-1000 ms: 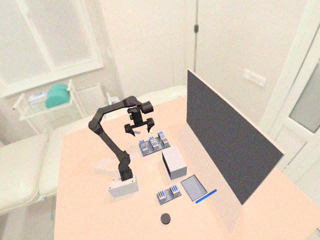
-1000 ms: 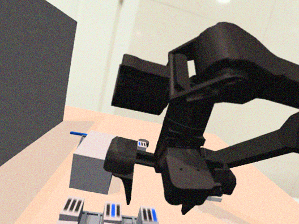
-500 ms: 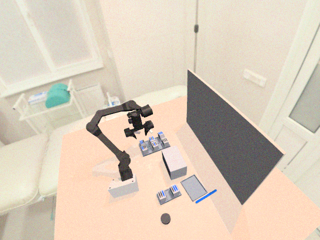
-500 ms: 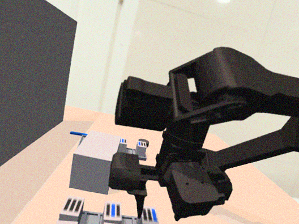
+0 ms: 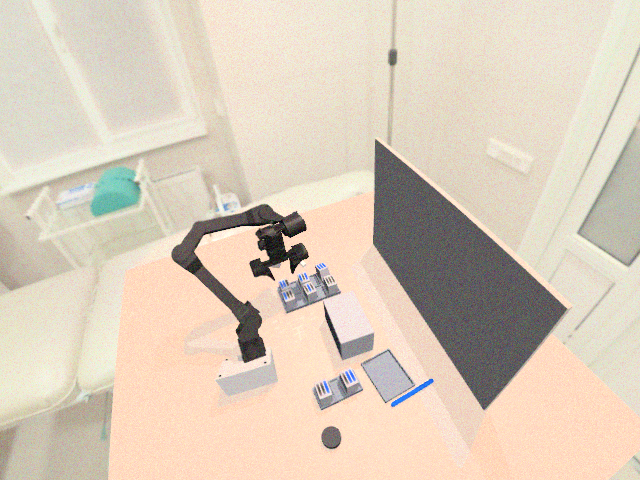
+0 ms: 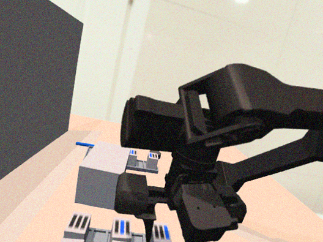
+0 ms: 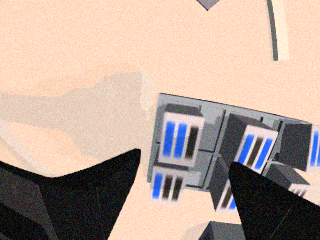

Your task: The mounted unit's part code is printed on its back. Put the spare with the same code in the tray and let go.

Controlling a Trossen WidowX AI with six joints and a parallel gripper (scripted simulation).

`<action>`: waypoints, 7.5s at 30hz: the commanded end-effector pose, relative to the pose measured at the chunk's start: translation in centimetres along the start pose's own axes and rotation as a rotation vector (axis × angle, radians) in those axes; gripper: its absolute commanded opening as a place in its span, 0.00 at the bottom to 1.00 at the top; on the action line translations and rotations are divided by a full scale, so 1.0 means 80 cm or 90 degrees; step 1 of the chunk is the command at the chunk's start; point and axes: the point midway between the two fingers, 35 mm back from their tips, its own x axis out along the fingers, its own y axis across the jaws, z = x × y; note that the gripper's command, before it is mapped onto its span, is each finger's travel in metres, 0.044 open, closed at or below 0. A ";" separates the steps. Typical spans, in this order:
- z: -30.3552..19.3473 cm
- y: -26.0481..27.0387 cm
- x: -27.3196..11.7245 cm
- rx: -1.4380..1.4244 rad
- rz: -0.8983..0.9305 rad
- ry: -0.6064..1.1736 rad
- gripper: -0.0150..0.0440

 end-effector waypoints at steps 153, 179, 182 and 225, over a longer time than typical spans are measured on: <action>-0.202 -0.185 -0.073 0.069 -0.015 0.057 0.25; -0.384 -0.216 -0.068 0.031 -0.002 0.040 0.25; -0.406 -0.215 -0.065 0.026 -0.001 0.036 0.25; -0.521 -0.192 -0.022 -0.001 -0.002 0.012 0.25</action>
